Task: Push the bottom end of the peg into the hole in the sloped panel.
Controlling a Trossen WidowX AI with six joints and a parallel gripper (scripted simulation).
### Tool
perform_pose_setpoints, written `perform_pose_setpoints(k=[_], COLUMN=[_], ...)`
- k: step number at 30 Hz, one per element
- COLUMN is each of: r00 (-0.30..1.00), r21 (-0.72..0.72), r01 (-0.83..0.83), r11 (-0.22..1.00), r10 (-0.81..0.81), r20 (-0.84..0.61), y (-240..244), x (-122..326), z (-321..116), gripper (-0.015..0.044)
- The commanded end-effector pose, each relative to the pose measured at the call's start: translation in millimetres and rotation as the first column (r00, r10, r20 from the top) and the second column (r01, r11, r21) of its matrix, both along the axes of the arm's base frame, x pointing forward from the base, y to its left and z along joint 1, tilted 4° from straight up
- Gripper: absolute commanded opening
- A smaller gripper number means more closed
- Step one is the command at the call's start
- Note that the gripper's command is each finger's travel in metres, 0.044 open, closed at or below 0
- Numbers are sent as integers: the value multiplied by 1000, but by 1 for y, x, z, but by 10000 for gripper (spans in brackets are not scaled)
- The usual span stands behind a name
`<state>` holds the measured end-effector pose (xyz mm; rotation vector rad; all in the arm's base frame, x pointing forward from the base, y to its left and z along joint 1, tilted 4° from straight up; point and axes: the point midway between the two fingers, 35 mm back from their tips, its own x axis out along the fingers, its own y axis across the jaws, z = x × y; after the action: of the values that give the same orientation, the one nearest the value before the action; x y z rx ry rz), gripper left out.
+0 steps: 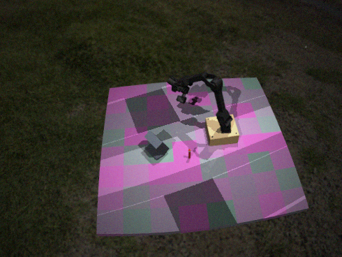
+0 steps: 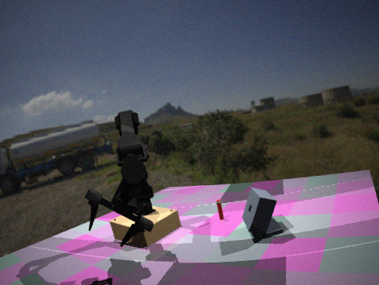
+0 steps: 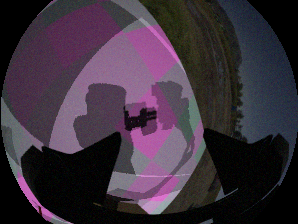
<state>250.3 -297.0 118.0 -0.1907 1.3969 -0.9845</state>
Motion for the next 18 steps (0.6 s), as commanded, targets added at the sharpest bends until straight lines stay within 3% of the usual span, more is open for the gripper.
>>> perform_pose_setpoints(k=[1, 18], r00=[999, 978], r21=[23, 97], r01=[-37, -192], r11=[999, 977], r10=[37, 183], r20=[20, 99], y=[15, 89], x=[11, 57], z=[-2, -10], gripper=[440, 440])
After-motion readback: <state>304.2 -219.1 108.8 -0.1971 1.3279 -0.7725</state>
